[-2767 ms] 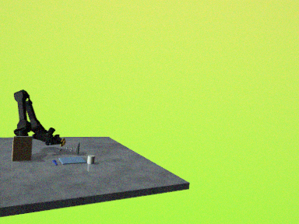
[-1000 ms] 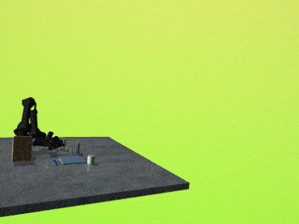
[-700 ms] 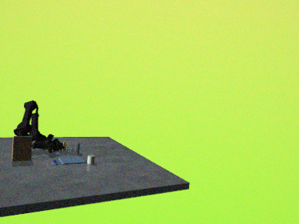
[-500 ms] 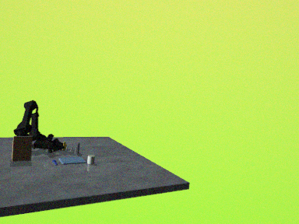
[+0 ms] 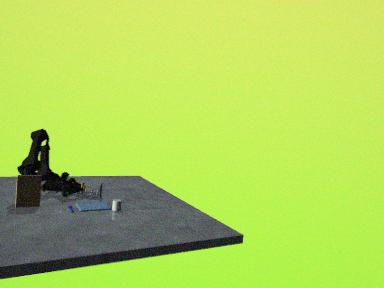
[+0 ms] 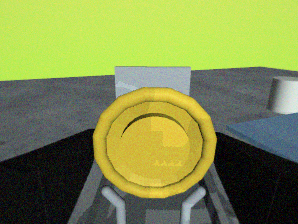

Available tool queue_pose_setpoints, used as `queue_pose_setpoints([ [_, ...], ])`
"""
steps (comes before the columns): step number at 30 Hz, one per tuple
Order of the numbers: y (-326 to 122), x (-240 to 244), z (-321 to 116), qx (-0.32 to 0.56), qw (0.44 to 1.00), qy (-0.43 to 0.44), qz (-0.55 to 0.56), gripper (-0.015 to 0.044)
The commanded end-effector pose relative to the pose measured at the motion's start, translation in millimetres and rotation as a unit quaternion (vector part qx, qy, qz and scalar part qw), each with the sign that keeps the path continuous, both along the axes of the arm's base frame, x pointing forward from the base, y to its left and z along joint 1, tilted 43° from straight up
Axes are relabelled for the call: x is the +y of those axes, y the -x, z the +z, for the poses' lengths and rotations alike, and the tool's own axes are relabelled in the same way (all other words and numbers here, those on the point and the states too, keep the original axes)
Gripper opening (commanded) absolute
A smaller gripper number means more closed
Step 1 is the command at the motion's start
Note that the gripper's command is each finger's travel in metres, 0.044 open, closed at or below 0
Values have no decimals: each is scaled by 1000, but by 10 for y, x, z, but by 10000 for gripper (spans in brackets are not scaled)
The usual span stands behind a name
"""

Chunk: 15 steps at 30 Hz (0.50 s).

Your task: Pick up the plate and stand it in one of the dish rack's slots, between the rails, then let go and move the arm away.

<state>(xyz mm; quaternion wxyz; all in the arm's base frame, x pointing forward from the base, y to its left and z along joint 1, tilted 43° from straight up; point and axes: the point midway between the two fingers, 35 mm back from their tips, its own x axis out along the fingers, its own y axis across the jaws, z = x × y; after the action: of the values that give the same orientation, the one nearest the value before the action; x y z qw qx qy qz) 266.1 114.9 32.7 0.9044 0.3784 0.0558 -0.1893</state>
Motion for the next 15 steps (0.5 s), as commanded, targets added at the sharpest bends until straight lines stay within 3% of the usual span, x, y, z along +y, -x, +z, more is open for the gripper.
queue_pose_setpoints([
  [1, 0, 0, 0, 0, 1000, 0, 0, 315],
  [5, 0, 0, 0, 0, 1000, 0, 0, 400],
  [15, -62, -180, 276, 6, 1000, 0, -2, 400],
])
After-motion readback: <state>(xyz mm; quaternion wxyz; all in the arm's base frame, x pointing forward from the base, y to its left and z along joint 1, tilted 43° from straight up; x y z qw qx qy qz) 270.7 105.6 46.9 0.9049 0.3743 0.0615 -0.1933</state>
